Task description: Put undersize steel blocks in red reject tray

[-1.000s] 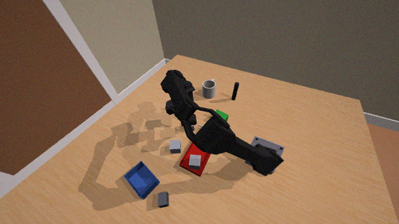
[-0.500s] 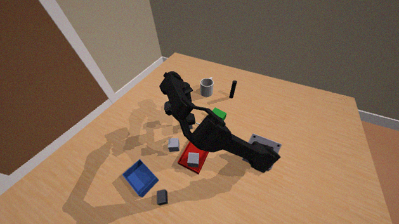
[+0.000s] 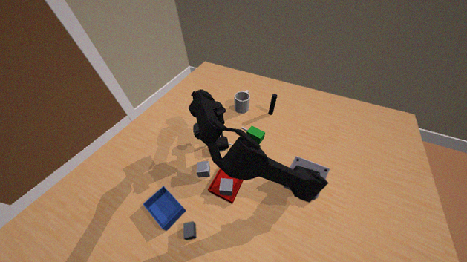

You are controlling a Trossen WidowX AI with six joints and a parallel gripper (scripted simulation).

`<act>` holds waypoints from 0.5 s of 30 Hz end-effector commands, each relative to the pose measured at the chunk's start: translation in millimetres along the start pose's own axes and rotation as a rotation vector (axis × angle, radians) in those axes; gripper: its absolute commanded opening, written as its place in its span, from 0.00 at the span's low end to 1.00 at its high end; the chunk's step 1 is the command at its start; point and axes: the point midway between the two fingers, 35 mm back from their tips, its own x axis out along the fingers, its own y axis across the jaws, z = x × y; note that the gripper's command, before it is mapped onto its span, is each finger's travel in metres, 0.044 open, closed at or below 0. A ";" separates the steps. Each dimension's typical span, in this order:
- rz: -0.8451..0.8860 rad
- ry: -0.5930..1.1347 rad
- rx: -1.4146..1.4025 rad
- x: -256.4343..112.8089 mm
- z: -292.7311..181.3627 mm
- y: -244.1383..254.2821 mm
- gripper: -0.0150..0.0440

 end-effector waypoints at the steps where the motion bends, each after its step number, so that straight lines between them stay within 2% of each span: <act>1: 0.003 -0.003 0.004 8.3 0.0 0.6 0.81; 15: 0.005 -0.005 0.003 31.1 -0.4 2.6 0.81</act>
